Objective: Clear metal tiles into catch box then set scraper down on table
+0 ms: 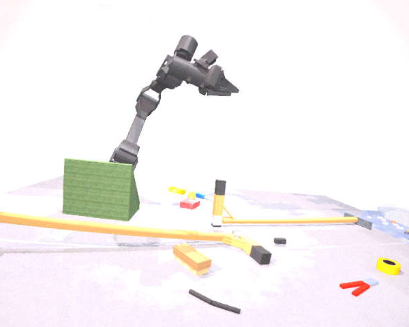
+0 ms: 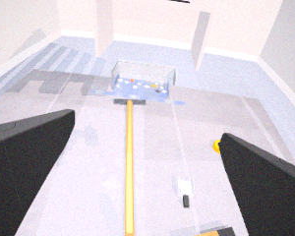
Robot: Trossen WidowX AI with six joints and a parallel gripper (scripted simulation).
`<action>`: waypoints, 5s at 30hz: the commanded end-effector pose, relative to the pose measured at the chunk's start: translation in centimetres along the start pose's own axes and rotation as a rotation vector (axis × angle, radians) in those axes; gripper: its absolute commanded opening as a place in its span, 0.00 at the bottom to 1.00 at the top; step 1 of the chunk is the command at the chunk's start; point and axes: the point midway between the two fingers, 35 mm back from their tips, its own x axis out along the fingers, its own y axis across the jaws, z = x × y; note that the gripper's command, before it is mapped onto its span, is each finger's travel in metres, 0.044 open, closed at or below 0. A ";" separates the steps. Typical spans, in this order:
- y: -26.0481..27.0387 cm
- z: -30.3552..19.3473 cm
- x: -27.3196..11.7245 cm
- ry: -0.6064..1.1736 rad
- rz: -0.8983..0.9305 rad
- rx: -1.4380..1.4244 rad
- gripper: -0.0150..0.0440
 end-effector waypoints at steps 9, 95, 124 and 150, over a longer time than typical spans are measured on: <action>-0.9 -0.1 5.1 0.097 -0.003 0.019 1.00; 3.1 -18.9 28.2 0.987 -0.014 -0.089 1.00; 1.3 -18.3 24.5 0.980 0.004 -0.082 1.00; -0.8 -16.8 18.1 0.886 0.012 -0.052 1.00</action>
